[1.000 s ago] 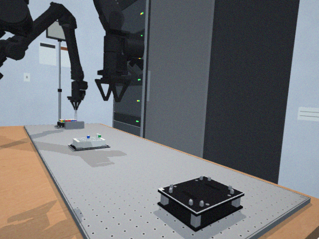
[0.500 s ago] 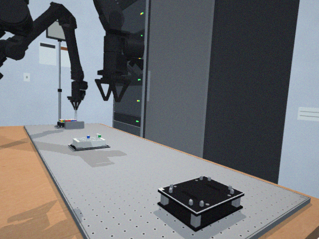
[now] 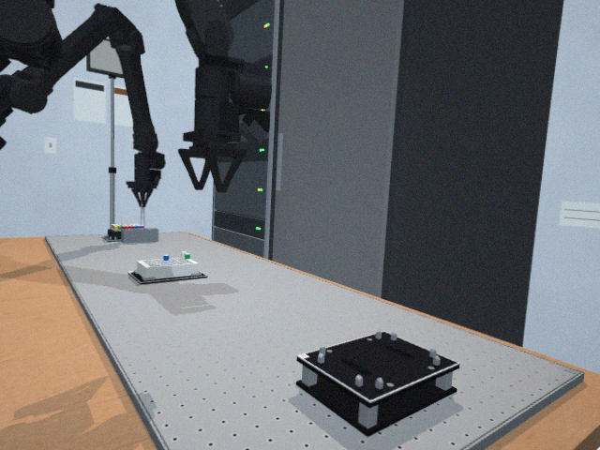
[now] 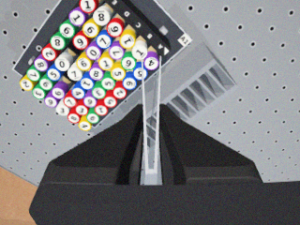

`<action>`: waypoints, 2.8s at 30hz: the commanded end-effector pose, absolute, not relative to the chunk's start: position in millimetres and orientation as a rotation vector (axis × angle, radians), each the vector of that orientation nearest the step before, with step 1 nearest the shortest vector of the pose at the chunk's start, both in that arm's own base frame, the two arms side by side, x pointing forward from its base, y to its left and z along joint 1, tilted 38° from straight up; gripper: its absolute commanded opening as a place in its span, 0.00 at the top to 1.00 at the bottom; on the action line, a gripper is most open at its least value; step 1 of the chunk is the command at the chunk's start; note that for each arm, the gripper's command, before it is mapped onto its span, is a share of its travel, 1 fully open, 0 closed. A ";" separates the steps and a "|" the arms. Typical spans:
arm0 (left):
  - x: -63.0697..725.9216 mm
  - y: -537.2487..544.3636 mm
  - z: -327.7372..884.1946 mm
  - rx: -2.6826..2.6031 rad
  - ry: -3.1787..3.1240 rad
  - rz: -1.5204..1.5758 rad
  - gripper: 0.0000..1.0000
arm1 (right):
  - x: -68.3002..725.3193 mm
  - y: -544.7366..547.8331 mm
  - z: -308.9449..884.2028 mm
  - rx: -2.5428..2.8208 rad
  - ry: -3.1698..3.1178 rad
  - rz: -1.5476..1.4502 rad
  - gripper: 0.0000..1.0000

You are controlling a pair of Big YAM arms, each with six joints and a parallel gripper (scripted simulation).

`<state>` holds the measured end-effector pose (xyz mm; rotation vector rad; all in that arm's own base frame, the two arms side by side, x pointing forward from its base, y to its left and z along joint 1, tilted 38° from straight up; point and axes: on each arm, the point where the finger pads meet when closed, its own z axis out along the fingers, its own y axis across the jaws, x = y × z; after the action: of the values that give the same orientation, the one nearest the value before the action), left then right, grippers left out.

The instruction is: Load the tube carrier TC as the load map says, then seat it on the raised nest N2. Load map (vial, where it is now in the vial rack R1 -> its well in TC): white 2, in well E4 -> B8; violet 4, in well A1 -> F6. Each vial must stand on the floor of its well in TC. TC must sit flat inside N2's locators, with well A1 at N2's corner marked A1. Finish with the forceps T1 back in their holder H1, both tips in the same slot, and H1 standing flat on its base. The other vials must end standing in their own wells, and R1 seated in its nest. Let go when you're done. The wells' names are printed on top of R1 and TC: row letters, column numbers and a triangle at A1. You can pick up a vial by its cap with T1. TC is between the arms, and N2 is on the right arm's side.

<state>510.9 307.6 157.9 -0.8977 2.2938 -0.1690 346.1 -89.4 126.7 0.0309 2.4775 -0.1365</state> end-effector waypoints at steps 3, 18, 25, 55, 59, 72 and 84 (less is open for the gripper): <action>531.1 308.8 168.8 -0.868 2.269 -0.162 0.89 | 350.6 -91.0 135.9 0.034 2.460 -0.142 0.00; 531.0 308.8 168.7 -0.868 2.269 -0.162 0.89 | 350.6 -91.0 135.9 0.034 2.460 -0.142 0.00; 530.9 308.7 168.7 -0.868 2.270 -0.162 0.89 | 350.6 -91.0 135.9 0.034 2.460 -0.142 0.00; 529.9 308.0 167.8 -0.871 2.275 -0.165 0.89 | 350.6 -91.0 135.9 0.034 2.460 -0.142 0.00; 529.7 307.9 167.7 -0.872 2.276 -0.165 0.89 | 350.6 -91.0 135.9 0.034 2.460 -0.142 0.00; 529.3 307.6 167.3 -0.873 2.278 -0.166 0.89 | 350.6 -91.0 135.9 0.034 2.460 -0.142 0.00; 529.0 307.4 167.1 -0.874 2.279 -0.166 0.91 | 350.6 -91.0 135.9 0.034 2.460 -0.142 0.00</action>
<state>510.9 307.5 157.7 -0.8979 2.2940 -0.1691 346.1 -89.4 126.7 0.0309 2.4775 -0.1365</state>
